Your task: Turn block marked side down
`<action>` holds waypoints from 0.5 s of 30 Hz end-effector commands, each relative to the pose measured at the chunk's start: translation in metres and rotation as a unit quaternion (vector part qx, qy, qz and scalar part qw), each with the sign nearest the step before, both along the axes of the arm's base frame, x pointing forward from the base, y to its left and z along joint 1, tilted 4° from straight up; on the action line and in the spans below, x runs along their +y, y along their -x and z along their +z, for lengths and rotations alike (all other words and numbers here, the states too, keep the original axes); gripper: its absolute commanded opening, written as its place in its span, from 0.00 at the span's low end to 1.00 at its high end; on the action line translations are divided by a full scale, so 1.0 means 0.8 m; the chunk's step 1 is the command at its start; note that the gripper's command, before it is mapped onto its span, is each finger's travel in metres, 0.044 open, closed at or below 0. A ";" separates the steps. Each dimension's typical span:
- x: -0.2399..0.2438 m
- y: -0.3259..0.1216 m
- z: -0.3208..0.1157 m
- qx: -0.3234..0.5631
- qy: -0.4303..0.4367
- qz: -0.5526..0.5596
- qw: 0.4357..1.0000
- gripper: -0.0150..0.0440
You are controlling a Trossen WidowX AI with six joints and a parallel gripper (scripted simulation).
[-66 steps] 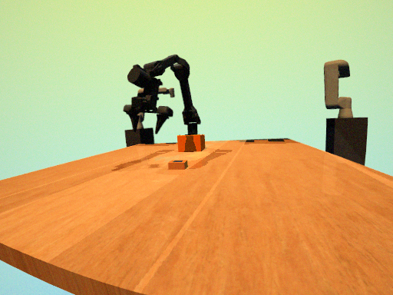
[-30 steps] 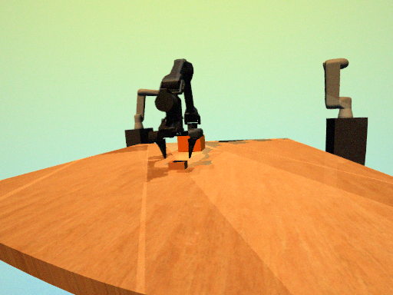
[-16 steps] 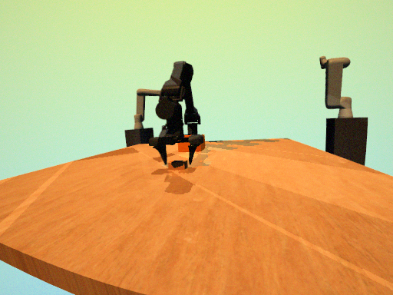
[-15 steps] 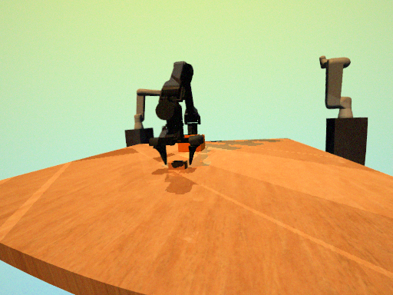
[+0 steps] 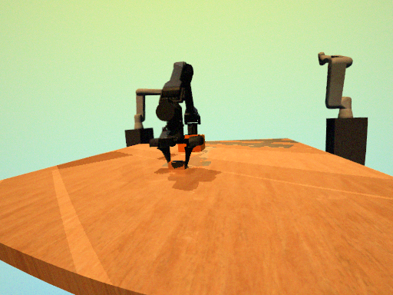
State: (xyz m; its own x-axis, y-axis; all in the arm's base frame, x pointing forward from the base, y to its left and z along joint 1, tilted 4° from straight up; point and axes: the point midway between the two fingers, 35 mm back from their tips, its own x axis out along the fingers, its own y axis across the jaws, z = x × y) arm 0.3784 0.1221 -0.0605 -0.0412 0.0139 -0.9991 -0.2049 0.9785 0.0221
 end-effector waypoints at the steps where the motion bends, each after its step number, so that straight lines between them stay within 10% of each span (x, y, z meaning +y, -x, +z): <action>1: 0.001 0.001 -0.001 0.001 -0.002 -0.002 1.000 0.65; 15: 0.001 0.000 0.013 0.001 -0.002 -0.002 1.000 0.40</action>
State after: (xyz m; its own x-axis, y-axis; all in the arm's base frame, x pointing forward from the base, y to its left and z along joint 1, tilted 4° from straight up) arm 0.3775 0.1219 -0.0593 -0.0447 0.0129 -0.9989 -0.2048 0.9786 0.0218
